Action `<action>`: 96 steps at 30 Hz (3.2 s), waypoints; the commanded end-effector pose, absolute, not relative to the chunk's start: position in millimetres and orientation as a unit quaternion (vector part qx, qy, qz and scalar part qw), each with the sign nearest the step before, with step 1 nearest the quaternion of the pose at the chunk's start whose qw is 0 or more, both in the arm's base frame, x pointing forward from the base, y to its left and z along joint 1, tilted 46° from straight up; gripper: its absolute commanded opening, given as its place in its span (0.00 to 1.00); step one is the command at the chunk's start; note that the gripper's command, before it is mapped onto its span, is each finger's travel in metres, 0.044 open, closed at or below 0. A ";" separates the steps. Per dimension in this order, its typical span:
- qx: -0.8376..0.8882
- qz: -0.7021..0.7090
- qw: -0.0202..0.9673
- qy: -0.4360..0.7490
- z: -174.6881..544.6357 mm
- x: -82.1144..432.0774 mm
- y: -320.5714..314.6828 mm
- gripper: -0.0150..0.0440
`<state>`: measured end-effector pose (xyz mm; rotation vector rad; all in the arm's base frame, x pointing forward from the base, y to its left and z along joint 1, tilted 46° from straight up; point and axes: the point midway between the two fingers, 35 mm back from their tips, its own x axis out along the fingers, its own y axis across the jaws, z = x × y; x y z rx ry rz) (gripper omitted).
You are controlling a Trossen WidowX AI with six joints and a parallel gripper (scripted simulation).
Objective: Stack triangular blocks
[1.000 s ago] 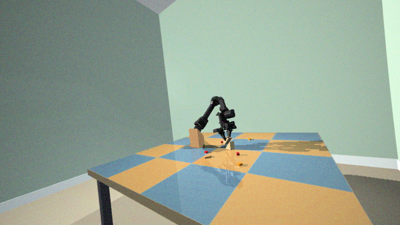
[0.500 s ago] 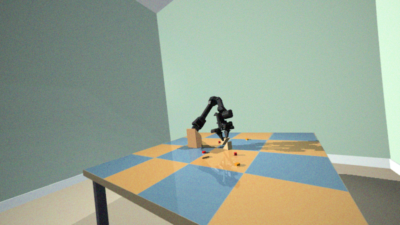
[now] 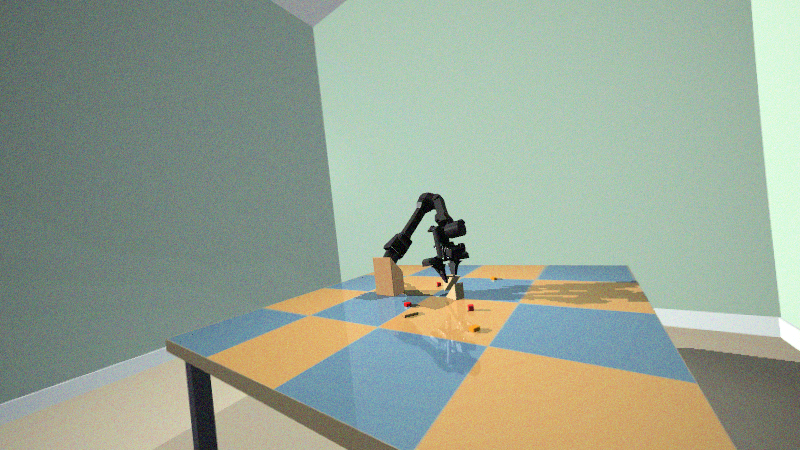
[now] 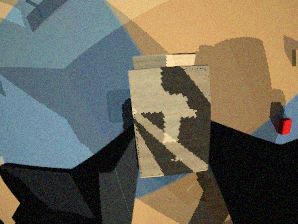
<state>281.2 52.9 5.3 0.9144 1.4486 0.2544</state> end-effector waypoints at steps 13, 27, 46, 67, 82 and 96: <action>0.405 0.112 0.646 0.637 -2.9 284.7 59.0 0.25; 0.405 0.112 0.646 0.637 -9.6 287.2 64.5 0.25; 0.405 0.111 0.646 0.638 -11.1 287.4 65.4 0.25; 0.404 0.108 0.646 0.638 -12.1 287.3 65.2 0.25; 0.403 0.111 0.647 0.638 -12.1 287.6 66.2 0.25; 0.403 0.111 0.647 0.638 -12.1 287.6 66.2 0.70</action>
